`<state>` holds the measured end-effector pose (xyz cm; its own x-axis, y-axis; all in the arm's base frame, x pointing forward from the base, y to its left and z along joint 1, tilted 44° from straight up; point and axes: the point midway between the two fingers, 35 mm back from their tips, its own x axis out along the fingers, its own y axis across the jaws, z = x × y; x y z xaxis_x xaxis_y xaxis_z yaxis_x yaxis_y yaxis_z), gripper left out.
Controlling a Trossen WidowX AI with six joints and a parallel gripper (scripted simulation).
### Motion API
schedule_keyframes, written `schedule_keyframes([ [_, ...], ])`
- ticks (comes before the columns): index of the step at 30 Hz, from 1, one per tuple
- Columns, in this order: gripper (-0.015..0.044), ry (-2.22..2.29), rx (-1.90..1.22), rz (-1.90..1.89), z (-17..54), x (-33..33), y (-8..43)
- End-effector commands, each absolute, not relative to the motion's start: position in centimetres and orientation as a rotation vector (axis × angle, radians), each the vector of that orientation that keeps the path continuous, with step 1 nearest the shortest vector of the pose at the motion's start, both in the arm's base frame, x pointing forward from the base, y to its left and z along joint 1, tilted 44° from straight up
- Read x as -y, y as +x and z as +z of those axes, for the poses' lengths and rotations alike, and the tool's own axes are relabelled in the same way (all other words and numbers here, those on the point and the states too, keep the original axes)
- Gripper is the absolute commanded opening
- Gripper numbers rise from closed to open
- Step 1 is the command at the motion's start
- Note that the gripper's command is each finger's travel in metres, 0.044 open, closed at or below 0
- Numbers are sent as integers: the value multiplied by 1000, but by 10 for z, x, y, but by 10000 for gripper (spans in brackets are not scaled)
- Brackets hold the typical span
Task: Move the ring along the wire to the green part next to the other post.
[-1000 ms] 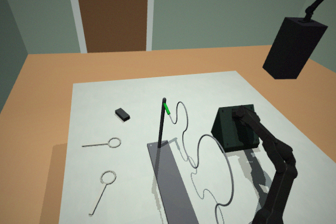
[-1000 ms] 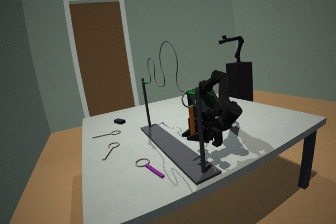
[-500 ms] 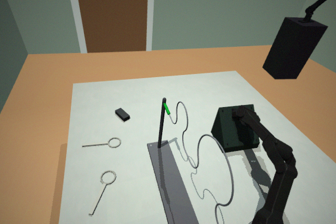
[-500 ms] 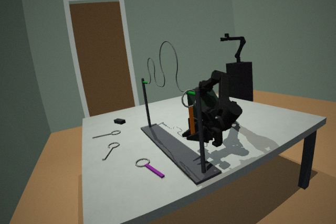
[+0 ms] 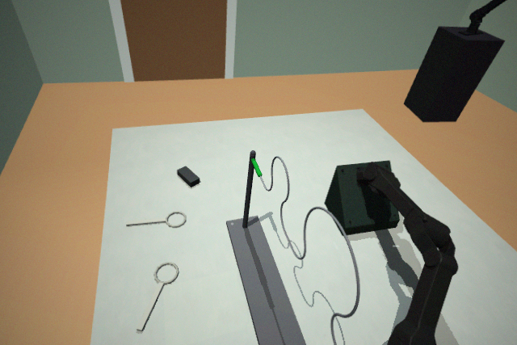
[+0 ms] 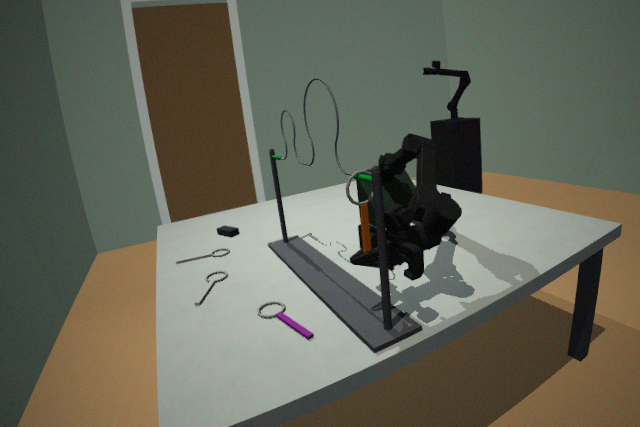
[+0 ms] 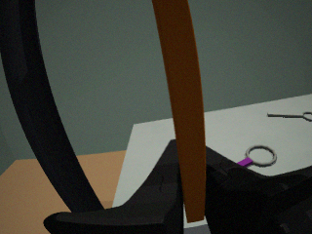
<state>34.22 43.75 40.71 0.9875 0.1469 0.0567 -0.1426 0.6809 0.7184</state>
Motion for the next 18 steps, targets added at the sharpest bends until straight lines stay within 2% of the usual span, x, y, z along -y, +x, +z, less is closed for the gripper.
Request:
schedule_keyframes([
  [1, -150, 805, -6, 163, 407, -438, 342],
  [18, -150, 808, -7, 158, 420, -421, 344],
])
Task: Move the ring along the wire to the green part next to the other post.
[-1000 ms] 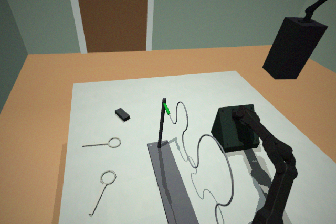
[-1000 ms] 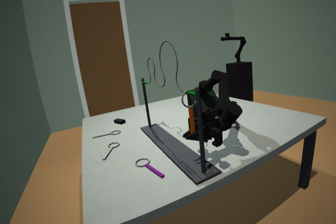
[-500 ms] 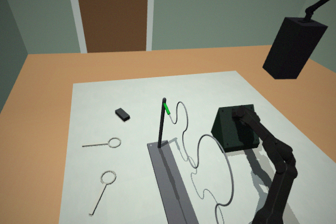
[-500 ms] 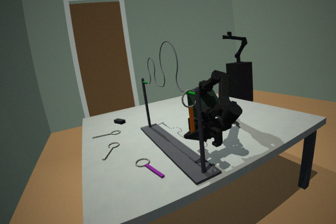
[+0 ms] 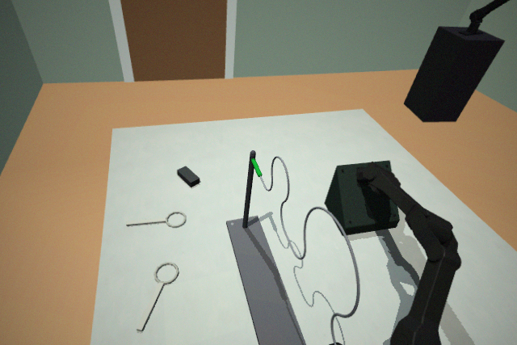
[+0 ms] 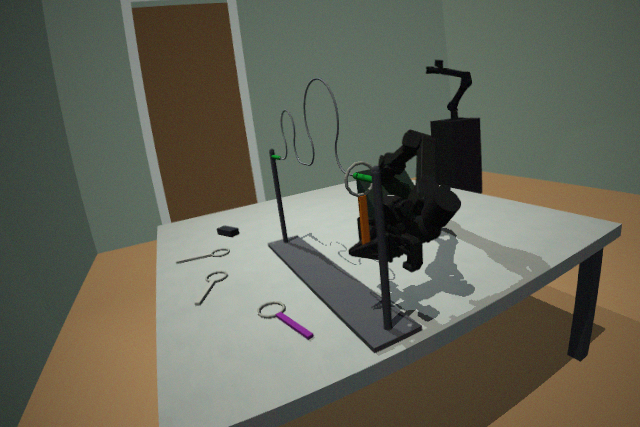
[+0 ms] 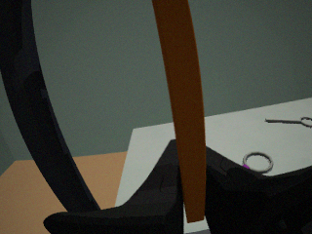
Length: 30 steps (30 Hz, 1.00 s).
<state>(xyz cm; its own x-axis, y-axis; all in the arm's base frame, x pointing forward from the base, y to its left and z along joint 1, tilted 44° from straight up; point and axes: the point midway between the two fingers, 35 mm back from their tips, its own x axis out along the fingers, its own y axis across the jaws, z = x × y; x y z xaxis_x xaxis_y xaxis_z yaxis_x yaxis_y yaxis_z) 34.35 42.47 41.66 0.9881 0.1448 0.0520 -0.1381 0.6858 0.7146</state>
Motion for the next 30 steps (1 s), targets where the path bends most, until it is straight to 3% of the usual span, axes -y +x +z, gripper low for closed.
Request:
schedule_keyframes([
  [1, -150, 808, -7, 158, 420, -421, 344],
  [30, -150, 806, -26, 166, 419, -420, 342],
])
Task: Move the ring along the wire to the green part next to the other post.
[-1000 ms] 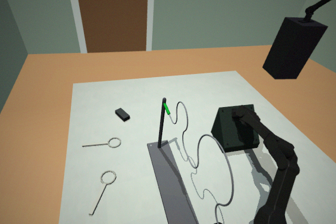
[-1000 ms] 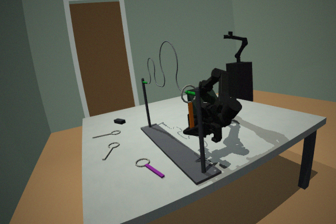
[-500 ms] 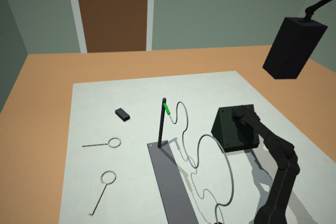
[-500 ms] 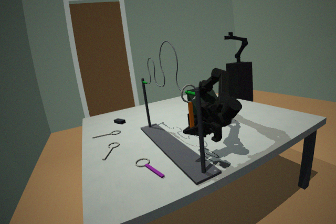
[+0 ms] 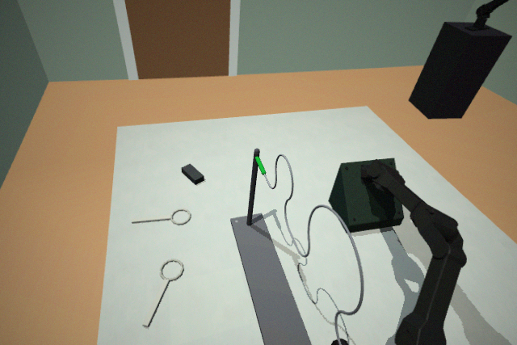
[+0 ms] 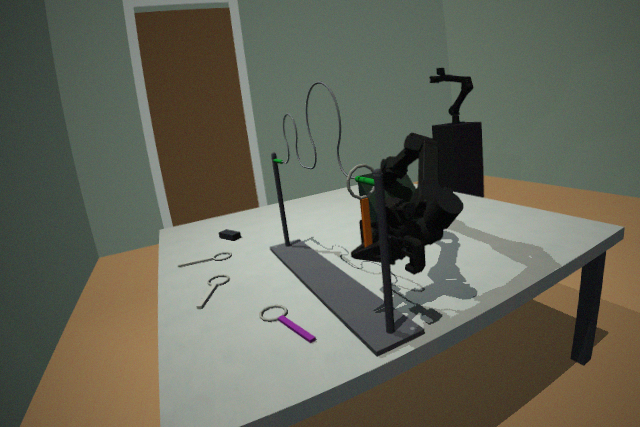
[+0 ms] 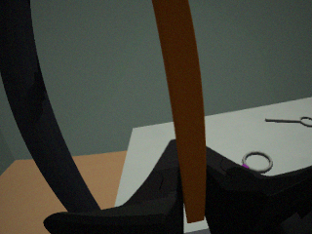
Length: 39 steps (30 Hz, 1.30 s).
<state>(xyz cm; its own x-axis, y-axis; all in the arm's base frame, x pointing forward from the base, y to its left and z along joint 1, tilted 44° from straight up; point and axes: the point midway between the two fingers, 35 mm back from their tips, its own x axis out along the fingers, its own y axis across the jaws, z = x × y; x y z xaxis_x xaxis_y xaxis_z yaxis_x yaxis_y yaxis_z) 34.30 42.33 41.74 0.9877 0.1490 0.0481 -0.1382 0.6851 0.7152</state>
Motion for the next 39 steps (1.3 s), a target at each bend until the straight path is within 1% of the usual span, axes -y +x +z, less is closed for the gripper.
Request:
schedule_keyframes([
  [1, -150, 805, -38, 172, 419, -420, 340],
  [28, -150, 719, -497, 352, 404, -378, 284],
  [39, -150, 639, -503, 330, 389, -364, 286],
])
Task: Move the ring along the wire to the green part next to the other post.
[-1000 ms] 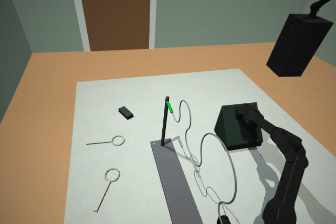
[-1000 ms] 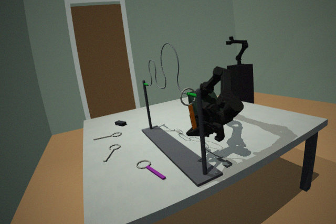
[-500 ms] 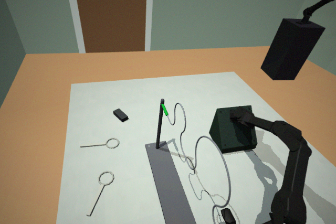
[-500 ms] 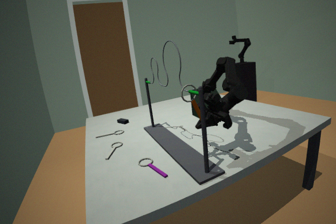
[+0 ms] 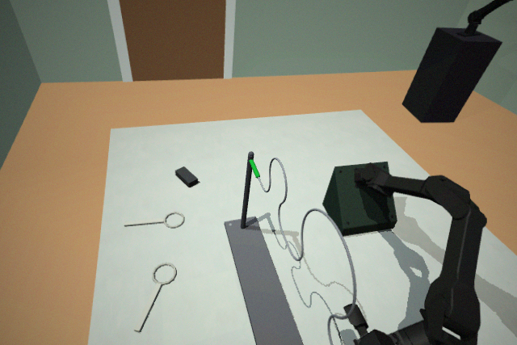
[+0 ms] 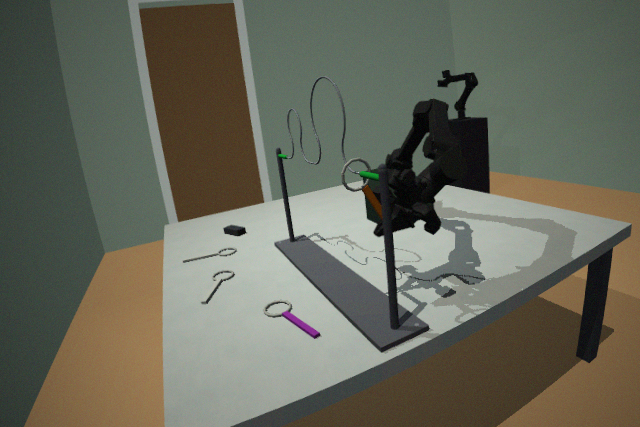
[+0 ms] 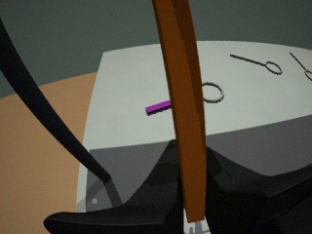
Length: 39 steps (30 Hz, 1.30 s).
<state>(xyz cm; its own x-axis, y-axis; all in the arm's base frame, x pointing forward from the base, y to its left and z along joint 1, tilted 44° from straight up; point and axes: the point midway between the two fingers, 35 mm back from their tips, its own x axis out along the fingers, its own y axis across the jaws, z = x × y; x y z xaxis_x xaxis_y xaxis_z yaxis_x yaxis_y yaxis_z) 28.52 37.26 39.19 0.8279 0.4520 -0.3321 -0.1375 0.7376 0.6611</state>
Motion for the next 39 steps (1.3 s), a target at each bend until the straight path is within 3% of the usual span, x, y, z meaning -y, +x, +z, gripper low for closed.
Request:
schedule_keyframes([
  [1, -150, 628, -502, 326, 387, -362, 287],
  [39, -150, -68, -459, 123, 347, -257, 305],
])
